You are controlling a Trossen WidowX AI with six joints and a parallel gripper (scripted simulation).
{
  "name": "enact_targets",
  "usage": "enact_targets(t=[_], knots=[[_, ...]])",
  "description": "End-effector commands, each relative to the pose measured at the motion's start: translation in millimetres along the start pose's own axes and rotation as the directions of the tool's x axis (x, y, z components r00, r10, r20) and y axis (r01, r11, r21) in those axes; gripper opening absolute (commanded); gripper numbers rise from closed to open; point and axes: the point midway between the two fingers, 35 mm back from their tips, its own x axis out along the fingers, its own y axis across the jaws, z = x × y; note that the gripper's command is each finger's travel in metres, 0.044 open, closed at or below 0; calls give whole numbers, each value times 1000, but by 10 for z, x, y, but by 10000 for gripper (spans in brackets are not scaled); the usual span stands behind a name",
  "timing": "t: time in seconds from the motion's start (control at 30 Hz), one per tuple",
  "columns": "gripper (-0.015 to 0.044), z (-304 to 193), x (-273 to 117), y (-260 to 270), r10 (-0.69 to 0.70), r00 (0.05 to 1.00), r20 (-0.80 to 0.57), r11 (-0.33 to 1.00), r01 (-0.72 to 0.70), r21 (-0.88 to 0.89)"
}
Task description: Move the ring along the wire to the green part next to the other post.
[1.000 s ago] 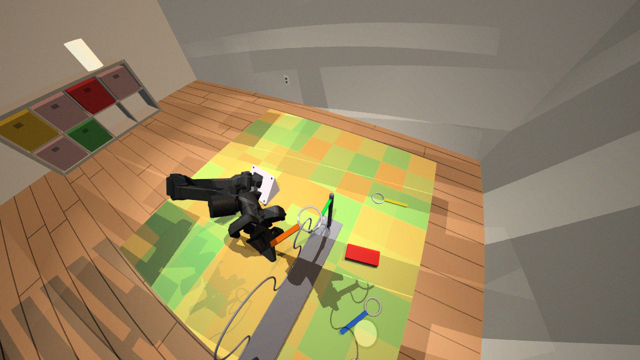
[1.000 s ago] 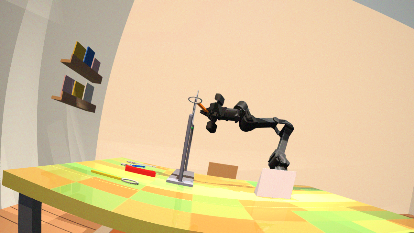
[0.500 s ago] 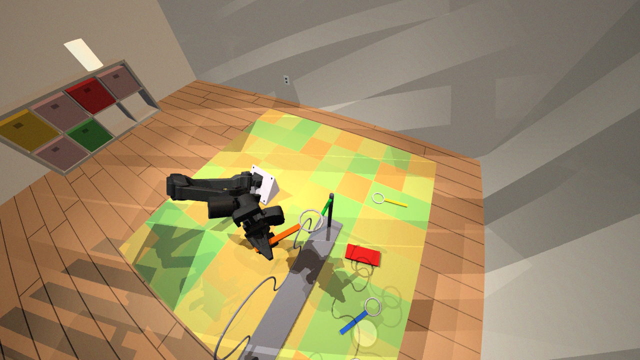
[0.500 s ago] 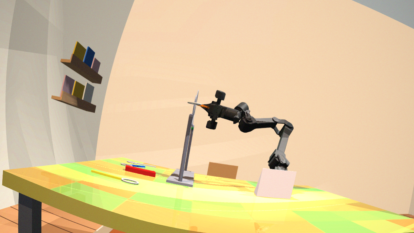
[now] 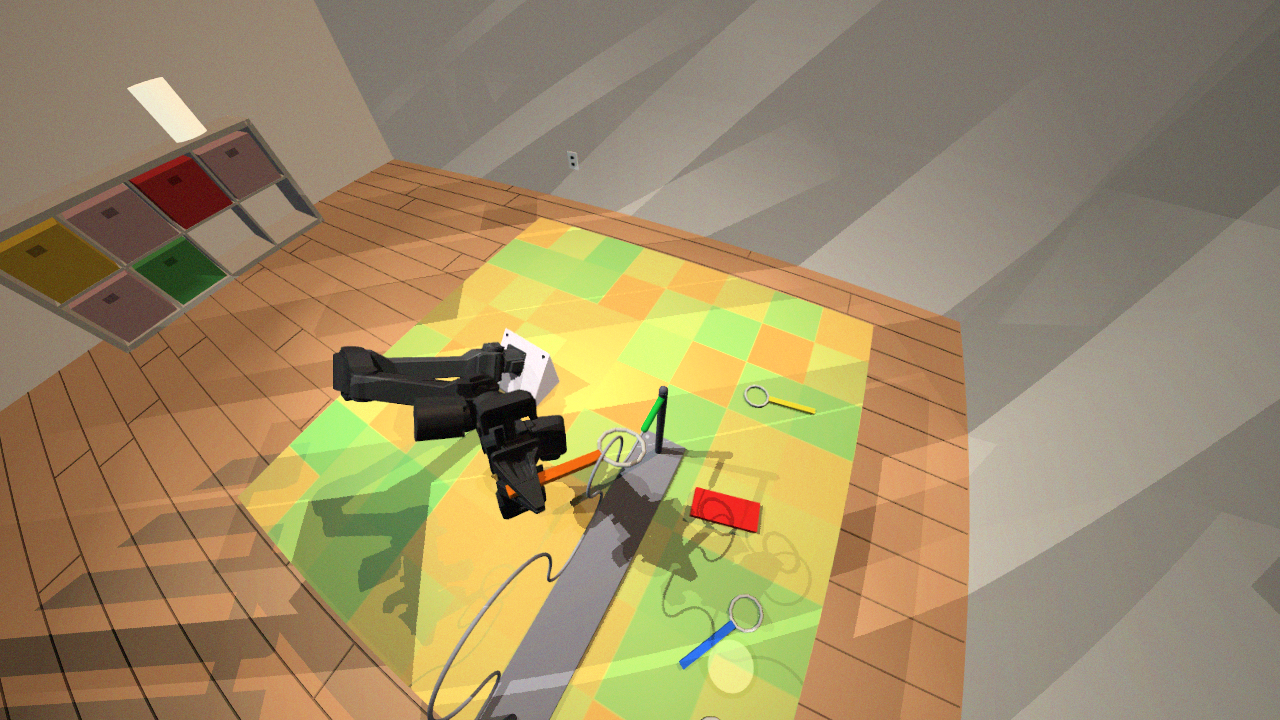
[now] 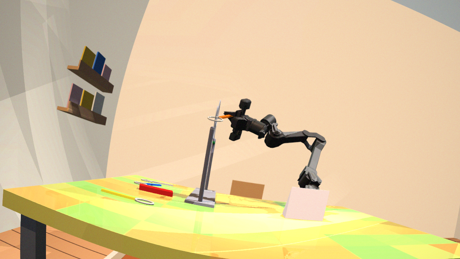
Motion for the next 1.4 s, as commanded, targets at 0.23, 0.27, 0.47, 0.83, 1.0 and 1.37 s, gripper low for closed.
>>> enact_targets(t=[0.23, 0.27, 0.47, 0.83, 1.0, 1.37], knots=[[-150, -37, 6, 43, -31, 1000, 1, 998, 31, -54], [-150, -39, 5, 58, -28, 1000, 1, 998, 28, -49], [-150, -50, -7, 187, 1, 1000, -8, 1000, -1, 4], [-150, -26, -62, 504, 98, 995, -23, 980, -93, 174], [-150, 14, -107, 675, 156, 987, -24, 951, -144, 274], [-150, 157, -230, 1008, 278, 961, -5, 845, -242, 476]])
